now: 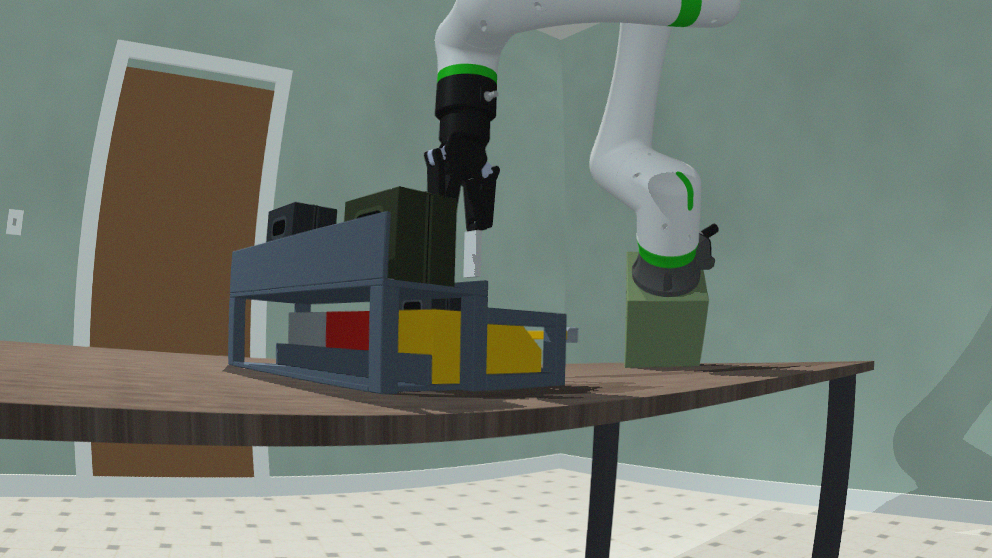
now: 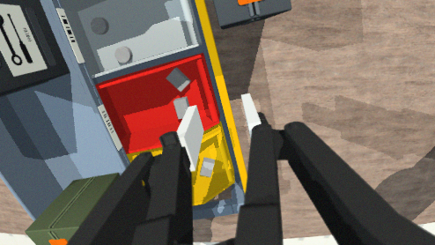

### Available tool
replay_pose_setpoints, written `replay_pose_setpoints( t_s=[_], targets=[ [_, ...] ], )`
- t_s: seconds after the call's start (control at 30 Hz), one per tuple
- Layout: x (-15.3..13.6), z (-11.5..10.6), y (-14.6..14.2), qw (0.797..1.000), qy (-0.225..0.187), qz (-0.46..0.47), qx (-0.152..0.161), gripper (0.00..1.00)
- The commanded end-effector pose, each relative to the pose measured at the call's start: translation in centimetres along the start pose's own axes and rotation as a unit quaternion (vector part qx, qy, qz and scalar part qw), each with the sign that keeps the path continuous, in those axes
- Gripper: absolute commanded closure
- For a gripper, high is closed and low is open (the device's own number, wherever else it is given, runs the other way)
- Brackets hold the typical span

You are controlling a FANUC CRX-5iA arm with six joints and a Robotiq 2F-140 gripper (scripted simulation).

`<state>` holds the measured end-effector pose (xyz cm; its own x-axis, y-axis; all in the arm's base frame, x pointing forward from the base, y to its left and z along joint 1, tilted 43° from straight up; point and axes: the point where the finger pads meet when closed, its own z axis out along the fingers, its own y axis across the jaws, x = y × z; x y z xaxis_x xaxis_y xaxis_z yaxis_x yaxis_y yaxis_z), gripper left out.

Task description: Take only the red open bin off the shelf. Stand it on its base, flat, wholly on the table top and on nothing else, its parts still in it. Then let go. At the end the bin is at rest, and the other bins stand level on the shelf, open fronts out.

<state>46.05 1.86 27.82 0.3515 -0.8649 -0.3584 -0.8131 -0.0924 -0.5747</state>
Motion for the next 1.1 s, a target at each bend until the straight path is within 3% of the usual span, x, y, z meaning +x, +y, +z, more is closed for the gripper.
replay_pose_setpoints(
  t_s=[0.0,0.47,0.63,1.03,1.07],
  targets=[
    [0.0,0.0,0.0,1.000,0.000,0.000,0.000,0.72],
    [0.0,0.0,0.0,1.000,0.000,0.000,0.000,0.72],
    [0.0,3.0,0.0,1.000,0.000,-0.006,0.000,0.72],
    [0.0,3.0,0.0,1.000,0.000,-0.006,0.000,0.72],
    [0.0,3.9,0.0,1.000,0.000,-0.006,0.000,0.72]
  ],
)
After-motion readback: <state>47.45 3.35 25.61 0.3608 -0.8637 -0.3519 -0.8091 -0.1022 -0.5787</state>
